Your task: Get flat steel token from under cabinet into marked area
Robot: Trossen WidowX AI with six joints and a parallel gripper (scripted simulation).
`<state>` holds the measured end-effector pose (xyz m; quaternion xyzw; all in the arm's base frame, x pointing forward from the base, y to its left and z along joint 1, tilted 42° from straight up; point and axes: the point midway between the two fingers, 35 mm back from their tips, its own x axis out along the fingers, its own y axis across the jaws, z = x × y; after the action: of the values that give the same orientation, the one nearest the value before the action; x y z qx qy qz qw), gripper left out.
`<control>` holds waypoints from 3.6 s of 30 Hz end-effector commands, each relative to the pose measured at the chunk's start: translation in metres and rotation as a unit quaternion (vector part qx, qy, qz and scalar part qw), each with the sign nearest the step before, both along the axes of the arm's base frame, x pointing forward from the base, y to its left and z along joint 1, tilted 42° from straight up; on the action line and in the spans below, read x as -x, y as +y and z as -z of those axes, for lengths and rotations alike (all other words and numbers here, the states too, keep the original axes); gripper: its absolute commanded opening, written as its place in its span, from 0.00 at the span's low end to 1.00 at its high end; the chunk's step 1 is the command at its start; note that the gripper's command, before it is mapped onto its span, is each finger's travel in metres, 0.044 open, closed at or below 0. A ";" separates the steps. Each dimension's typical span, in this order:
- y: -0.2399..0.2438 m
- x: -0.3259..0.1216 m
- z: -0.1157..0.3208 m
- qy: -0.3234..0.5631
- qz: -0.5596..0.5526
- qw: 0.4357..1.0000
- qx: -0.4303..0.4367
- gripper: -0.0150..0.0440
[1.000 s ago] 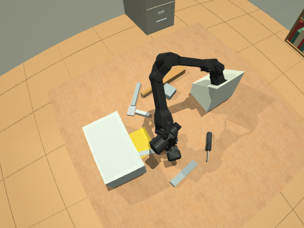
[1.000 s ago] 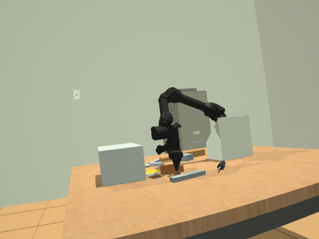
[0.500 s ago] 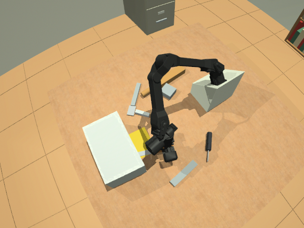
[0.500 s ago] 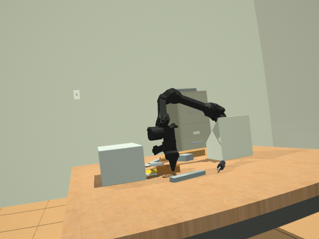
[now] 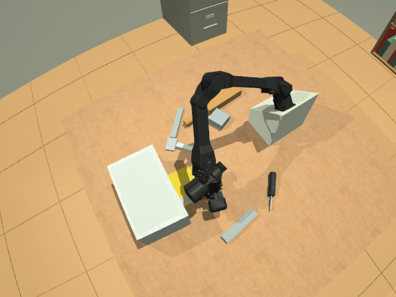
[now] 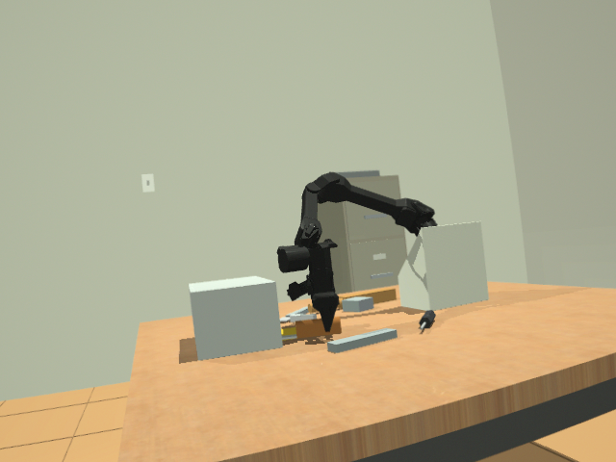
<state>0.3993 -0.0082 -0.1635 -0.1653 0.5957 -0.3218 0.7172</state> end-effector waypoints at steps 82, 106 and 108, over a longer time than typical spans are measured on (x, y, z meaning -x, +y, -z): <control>-0.010 0.043 -0.001 0.002 -0.001 1.000 0.000 0.25; -0.004 0.073 0.008 0.003 -0.001 1.000 0.000 0.25; -0.004 0.076 0.008 0.003 -0.001 1.000 0.000 0.25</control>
<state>0.3308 -0.0120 -0.1697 -0.1676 0.5964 -0.3181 0.7176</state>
